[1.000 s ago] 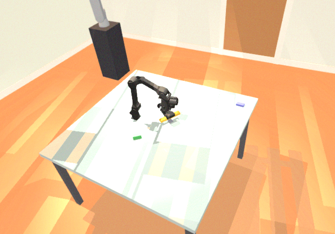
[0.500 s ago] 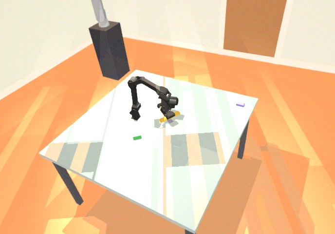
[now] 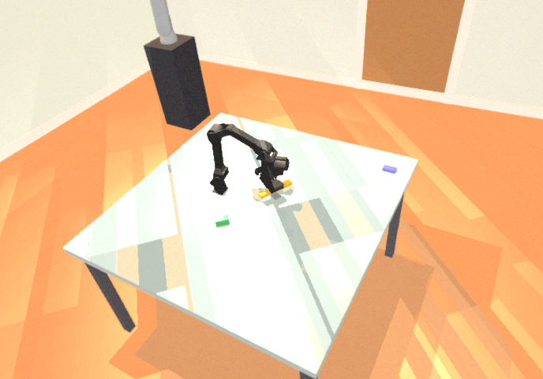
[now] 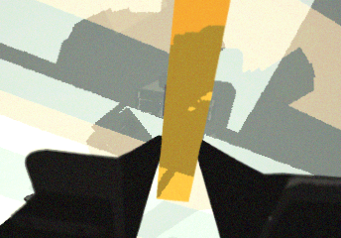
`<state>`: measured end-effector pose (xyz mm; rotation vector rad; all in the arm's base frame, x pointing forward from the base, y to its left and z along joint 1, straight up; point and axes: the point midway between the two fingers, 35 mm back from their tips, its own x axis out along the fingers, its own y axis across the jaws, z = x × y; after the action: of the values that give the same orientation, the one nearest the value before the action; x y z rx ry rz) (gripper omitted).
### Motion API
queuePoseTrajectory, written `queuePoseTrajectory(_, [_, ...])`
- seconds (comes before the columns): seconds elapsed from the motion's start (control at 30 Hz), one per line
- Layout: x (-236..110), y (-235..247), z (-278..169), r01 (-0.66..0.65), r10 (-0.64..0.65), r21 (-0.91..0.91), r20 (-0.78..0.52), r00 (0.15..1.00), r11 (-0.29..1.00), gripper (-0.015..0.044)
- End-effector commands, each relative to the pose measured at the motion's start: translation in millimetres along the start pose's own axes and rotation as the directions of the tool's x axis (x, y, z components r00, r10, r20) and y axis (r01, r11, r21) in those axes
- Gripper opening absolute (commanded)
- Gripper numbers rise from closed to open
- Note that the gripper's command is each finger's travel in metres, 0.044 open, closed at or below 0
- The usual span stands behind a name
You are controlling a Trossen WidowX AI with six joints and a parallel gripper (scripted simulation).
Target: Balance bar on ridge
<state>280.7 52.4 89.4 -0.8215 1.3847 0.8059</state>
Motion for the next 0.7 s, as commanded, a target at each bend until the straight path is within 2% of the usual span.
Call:
queuePoseTrajectory(0.0, [0.0, 0.0, 0.0, 0.0, 0.0, 0.0, 0.0, 1.0, 1.0, 0.0])
queuePoseTrajectory(0.33, [0.0, 0.0, 0.0, 0.0, 0.0, 0.0, 0.0, 1.0, 1.0, 0.0])
queuePoseTrajectory(0.53, [0.0, 0.0, 0.0, 0.0, 0.0, 0.0, 0.0, 1.0, 1.0, 0.0157])
queuePoseTrajectory(0.67, [0.0, 0.0, 0.0, 0.0, 0.0, 0.0, 0.0, 1.0, 1.0, 0.0167])
